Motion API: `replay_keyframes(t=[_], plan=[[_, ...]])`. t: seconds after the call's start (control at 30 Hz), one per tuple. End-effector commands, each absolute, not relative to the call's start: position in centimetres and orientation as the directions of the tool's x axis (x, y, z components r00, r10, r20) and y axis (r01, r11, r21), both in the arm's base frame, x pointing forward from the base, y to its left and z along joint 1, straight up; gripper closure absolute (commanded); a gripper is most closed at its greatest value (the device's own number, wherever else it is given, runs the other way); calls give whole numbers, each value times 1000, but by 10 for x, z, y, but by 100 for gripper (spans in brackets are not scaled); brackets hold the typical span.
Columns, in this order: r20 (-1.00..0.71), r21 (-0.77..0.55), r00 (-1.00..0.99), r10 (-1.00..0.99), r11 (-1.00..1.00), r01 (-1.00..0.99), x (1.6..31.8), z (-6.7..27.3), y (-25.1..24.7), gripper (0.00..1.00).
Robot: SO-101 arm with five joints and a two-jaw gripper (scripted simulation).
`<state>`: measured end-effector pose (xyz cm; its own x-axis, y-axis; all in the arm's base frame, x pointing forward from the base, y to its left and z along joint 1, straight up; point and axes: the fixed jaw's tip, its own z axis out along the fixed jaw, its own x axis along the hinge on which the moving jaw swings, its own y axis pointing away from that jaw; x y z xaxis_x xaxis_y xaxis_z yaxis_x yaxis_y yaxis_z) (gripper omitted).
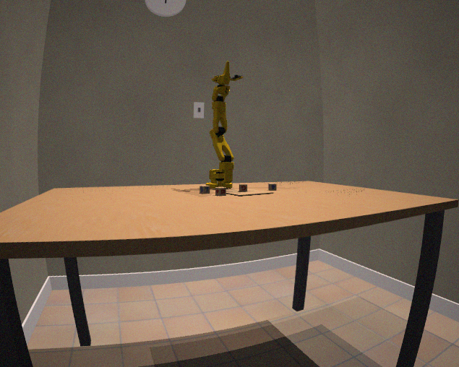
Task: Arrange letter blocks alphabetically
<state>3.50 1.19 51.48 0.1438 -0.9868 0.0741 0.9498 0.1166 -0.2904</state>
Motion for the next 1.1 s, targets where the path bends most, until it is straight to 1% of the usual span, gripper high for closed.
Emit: replay_keyframes(t=[0.0, 0.1, 0.33, 0.6, 0.9, 1.07], plan=[[62, -247, 141, -988, 122, 961, 20, 515, 5, 0], [57, -229, 140, -989, 123, 965, 13, 515, 3, 0], [56, -222, 139, -989, 124, 967, 10, 515, 1, 0], [36, -144, 136, -990, 129, 981, -20, 512, -10, 0], [32, -127, 135, -990, 130, 983, -27, 511, -13, 0], [20, -78, 134, -991, 132, 988, -45, 507, -20, 0]])
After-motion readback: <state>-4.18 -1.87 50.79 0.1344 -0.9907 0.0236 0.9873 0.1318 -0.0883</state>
